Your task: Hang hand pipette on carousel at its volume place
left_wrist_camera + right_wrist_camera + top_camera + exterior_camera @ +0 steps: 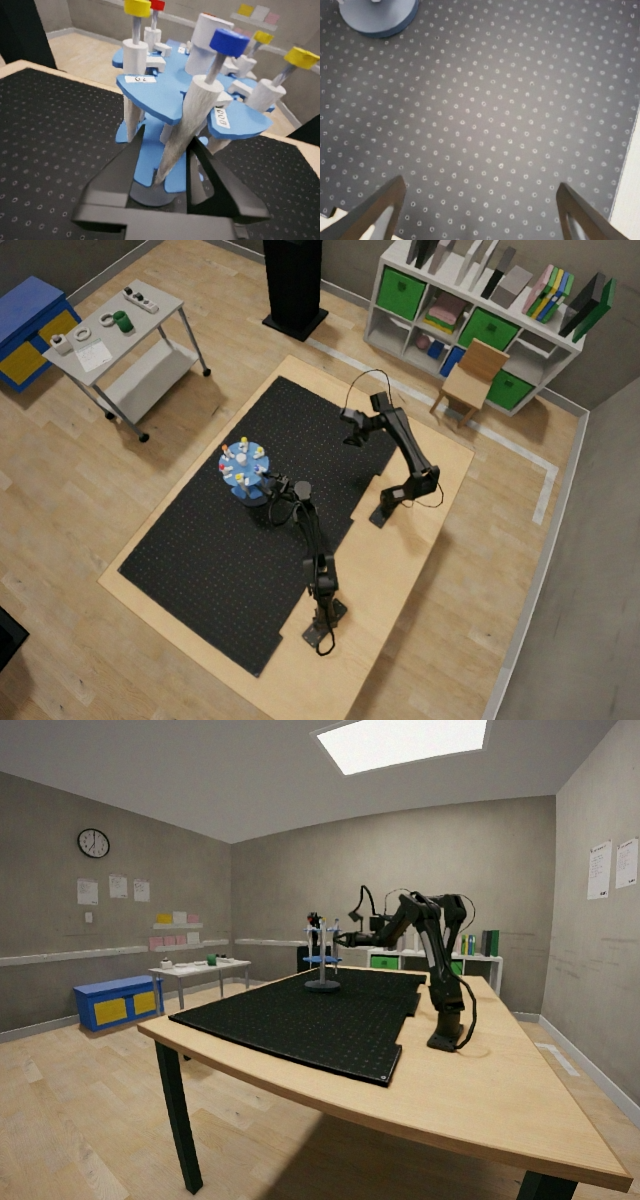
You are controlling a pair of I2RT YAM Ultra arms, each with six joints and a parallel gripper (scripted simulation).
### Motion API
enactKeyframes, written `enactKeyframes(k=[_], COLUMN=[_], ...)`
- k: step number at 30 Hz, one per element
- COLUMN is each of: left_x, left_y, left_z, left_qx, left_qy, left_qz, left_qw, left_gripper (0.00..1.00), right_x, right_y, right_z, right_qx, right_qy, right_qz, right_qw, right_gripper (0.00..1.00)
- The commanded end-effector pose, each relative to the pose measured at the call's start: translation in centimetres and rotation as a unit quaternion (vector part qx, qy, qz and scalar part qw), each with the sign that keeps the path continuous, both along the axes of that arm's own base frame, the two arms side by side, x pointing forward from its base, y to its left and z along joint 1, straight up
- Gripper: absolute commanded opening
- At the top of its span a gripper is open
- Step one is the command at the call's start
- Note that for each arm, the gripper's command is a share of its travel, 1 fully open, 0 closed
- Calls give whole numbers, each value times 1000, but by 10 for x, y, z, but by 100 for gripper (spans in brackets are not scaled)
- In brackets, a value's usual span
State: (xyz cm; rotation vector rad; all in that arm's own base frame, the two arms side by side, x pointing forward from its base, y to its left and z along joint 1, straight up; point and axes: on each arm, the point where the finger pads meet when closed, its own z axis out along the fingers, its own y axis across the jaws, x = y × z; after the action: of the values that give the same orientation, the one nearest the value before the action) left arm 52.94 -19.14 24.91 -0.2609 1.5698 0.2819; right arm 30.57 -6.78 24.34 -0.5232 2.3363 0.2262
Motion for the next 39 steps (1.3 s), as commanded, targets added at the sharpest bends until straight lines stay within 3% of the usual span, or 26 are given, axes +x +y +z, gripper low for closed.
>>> enactKeyframes(k=[1,8,13,18,19,23,28,30,33,39], left_x=[5,8,5,9,12,10,6,8,11,9], left_y=[-1,-11,-1,-3,-12,-13,-2,-3,-7,-13], left_z=[15,12,15,28,12,13,15,29,15,14], left_qx=[-9,-7,-8,-14,-8,-7,-8,-11,-7,-7], left_qy=[-19,-15,-20,-34,-18,-15,-20,-35,-16,-15], left_qz=[-39,-45,-129,-129,-135,-136,-219,-219,-221,-227], left_qw=[999,999,991,991,991,991,976,975,975,974], left_gripper=[50,50,50,50,50,50,50,50,50,50], right_x=[3,3,3,3,3,3,3,3,3,3], right_y=[-2,-2,-2,-2,-2,-2,-2,-2,-2,-2], right_z=[9,9,9,9,9,9,9,9,9,9], right_qx=[-3,-3,-3,-3,-3,-3,-3,-3,-3,-3], right_qy=[-19,-19,-19,-19,-19,-19,-19,-19,-19,-19], right_qz=[2,2,2,2,2,2,2,2,2,2], right_qw=[1000,1000,1000,1000,1000,1000,1000,1000,1000,1000], right_gripper=[100,100,100,100,100,100,100,100,100,100])
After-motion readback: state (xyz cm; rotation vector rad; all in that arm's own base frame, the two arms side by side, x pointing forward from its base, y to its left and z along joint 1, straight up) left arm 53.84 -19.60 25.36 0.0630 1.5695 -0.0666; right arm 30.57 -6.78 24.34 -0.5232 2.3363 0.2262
